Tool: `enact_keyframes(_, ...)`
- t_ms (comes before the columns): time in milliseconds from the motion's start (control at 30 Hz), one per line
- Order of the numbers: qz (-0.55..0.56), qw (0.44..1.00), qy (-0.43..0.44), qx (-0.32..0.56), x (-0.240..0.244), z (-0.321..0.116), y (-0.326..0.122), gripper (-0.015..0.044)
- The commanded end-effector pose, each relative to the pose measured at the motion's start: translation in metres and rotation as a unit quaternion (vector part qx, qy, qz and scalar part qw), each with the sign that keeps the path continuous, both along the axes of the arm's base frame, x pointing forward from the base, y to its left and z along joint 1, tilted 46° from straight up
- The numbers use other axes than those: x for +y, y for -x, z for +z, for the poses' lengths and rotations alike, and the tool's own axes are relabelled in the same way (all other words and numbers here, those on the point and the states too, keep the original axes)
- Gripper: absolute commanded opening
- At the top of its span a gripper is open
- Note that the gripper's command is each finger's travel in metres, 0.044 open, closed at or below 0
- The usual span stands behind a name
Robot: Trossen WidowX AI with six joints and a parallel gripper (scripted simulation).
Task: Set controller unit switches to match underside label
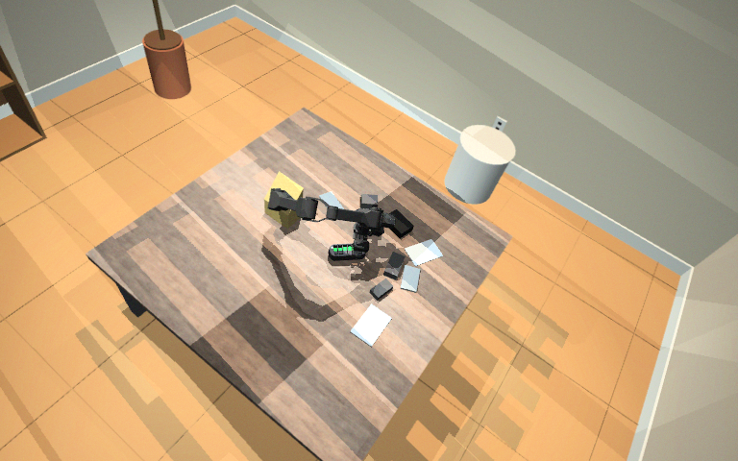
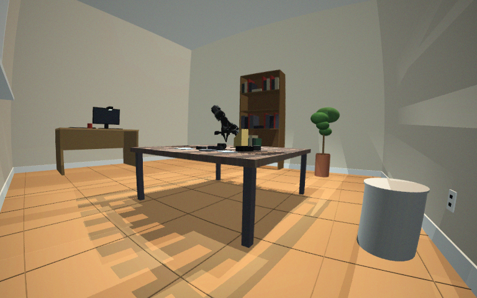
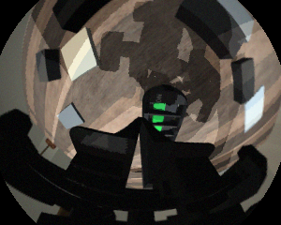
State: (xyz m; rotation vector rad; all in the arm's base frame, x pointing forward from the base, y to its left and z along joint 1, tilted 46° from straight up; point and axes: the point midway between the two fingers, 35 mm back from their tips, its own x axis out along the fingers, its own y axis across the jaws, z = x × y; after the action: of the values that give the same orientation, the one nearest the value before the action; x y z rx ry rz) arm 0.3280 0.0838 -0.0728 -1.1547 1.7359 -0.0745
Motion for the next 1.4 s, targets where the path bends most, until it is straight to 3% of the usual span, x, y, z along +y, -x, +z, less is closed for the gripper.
enact_keyframes(0, 0.011, 0.998, -0.046, 0.037, -0.011, 0.016, -0.034, 0.0000)
enact_keyframes(200, 0.037, 0.991, -0.102, 0.074, -0.034, 0.041, -0.073, 0.0000)
enact_keyframes(1367, 0.038, 0.991, -0.102, 0.075, -0.065, 0.012, -0.080, 0.0000)
